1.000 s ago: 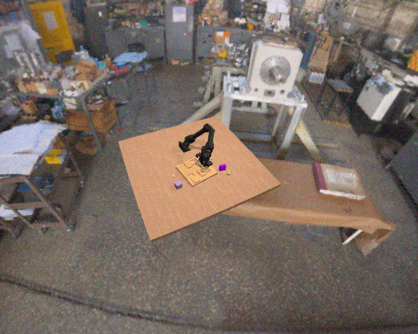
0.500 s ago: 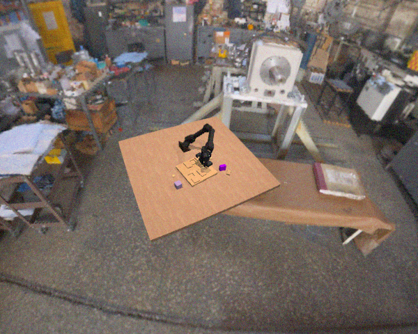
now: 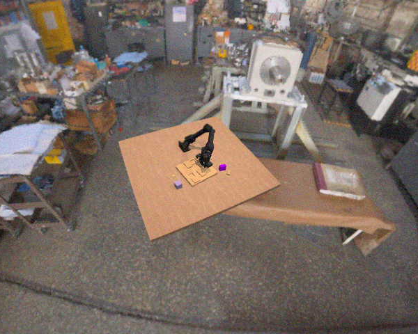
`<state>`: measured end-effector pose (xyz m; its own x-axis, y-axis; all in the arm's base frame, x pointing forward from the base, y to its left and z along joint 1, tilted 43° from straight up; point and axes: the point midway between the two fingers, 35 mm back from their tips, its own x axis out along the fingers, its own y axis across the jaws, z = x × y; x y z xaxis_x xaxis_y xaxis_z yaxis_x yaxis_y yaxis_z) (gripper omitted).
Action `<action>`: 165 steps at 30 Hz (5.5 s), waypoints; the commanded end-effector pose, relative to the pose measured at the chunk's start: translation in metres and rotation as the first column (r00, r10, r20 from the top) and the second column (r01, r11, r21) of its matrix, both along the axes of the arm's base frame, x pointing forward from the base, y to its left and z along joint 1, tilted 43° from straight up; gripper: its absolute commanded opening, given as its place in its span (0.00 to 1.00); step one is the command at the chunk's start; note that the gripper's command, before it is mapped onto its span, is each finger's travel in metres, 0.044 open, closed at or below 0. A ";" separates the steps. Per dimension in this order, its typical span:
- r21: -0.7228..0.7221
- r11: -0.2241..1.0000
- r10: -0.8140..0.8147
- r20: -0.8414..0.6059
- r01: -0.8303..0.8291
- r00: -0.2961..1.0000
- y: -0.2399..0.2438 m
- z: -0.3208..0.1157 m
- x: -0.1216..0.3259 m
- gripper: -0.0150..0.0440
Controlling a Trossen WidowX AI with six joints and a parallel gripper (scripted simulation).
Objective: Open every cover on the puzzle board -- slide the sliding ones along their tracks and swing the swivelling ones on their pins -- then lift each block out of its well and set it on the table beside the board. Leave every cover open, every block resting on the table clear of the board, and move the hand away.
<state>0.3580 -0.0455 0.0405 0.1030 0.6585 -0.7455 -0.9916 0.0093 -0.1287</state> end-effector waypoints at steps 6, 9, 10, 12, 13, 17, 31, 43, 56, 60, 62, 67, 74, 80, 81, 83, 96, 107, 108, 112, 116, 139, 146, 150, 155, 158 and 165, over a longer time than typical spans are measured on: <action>0.006 1.000 -0.005 -0.002 0.005 1.000 0.007 -0.007 0.001 0.50; 0.006 1.000 -0.005 -0.002 0.005 1.000 0.008 -0.009 0.001 0.50; 0.006 1.000 -0.005 -0.002 0.005 1.000 0.009 -0.010 0.001 0.50; 0.006 1.000 -0.005 -0.002 0.005 1.000 0.009 -0.010 0.001 0.50; 0.006 1.000 -0.005 -0.002 0.005 1.000 0.009 -0.010 0.001 0.50; 0.006 1.000 -0.005 -0.002 0.005 1.000 0.010 -0.010 0.001 0.50; 0.007 1.000 -0.005 -0.002 0.005 1.000 0.016 -0.018 0.002 0.50; 0.001 1.000 0.000 0.000 0.000 1.000 0.015 -0.016 0.002 0.39; 0.002 1.000 -0.001 -0.001 0.001 1.000 0.005 -0.007 0.001 0.39; 0.002 1.000 -0.002 -0.001 0.002 1.000 0.002 -0.003 0.000 0.39; 0.002 1.000 -0.002 -0.001 0.002 1.000 0.000 -0.001 0.000 0.39; 0.003 1.000 -0.003 -0.002 0.003 1.000 -0.004 0.004 -0.001 0.39; 0.004 1.000 -0.004 -0.002 0.004 1.000 -0.011 0.011 -0.003 0.39; 0.004 1.000 -0.005 -0.003 0.005 1.000 -0.015 0.016 -0.004 0.39; 0.004 1.000 -0.005 -0.003 0.005 1.000 -0.016 0.016 -0.004 0.39; 0.004 1.000 -0.005 -0.003 0.005 1.000 -0.018 0.019 -0.004 0.39; 0.003 1.000 -0.005 -0.004 0.005 1.000 -0.041 0.044 -0.007 0.39; -0.005 1.000 -0.008 -0.004 0.007 1.000 -0.063 0.042 -0.010 0.39; -0.007 1.000 -0.008 -0.004 0.008 1.000 -0.066 0.040 -0.011 0.39; -0.013 1.000 -0.010 -0.005 0.010 1.000 -0.079 0.031 -0.012 0.39; -0.019 1.000 -0.012 -0.006 0.012 1.000 -0.092 0.023 -0.015 0.39; -0.040 0.999 -0.017 -0.011 0.016 1.000 -0.161 -0.031 -0.041 0.39; -0.043 0.999 -0.016 -0.013 0.016 1.000 -0.180 -0.047 -0.053 0.39; -0.043 0.999 -0.016 -0.014 0.015 1.000 -0.190 -0.057 -0.061 0.39; -0.043 0.999 -0.015 -0.015 0.015 1.000 -0.203 -0.069 -0.071 0.39; -0.042 0.999 -0.015 -0.015 0.014 1.000 -0.210 -0.077 -0.077 0.39; -0.040 0.999 -0.013 -0.015 0.012 1.000 -0.225 -0.094 -0.093 0.39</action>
<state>0.2735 -0.2626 -0.0440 0.1044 0.6260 -0.7728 -0.9929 0.0213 -0.1168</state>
